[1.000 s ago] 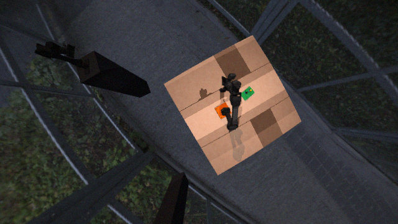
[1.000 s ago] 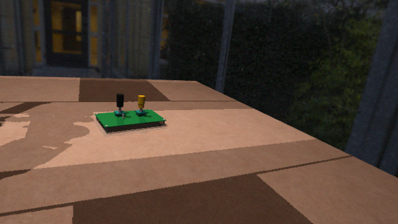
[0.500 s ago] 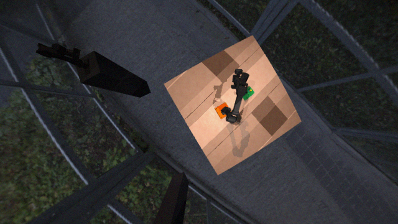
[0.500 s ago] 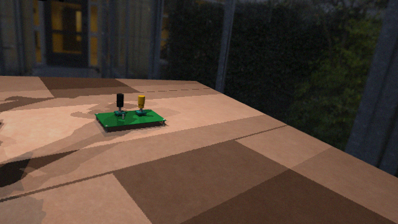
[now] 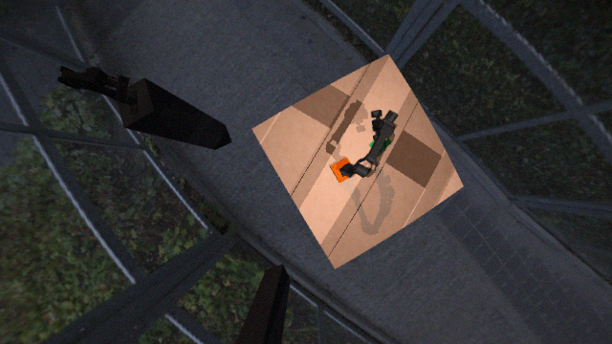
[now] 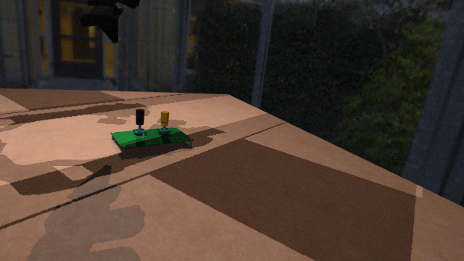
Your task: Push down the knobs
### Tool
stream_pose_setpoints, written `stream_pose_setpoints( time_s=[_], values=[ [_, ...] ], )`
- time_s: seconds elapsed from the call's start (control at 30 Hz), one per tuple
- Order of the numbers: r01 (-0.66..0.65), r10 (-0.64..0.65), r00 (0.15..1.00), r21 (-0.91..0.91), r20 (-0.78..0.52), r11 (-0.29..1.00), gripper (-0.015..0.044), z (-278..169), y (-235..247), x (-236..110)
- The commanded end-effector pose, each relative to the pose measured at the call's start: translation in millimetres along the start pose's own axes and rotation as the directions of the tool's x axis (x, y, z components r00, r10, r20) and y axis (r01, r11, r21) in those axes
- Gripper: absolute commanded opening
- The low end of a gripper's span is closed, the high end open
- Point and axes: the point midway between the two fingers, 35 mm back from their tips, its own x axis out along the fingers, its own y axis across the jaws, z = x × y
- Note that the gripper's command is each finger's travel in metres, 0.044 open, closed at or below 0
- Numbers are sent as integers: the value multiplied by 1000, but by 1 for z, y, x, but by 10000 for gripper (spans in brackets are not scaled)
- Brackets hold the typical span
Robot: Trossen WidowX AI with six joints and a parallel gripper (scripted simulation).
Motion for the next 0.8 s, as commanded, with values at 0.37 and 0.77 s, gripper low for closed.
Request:
stream_pose_setpoints(
  time_s=[0.37,0.77],
  values=[
    [306,-349,928,-273,-127,912,0,71,-115,51],
    [320,-378,913,-304,-152,897,0,73,-136,73]
  ],
)
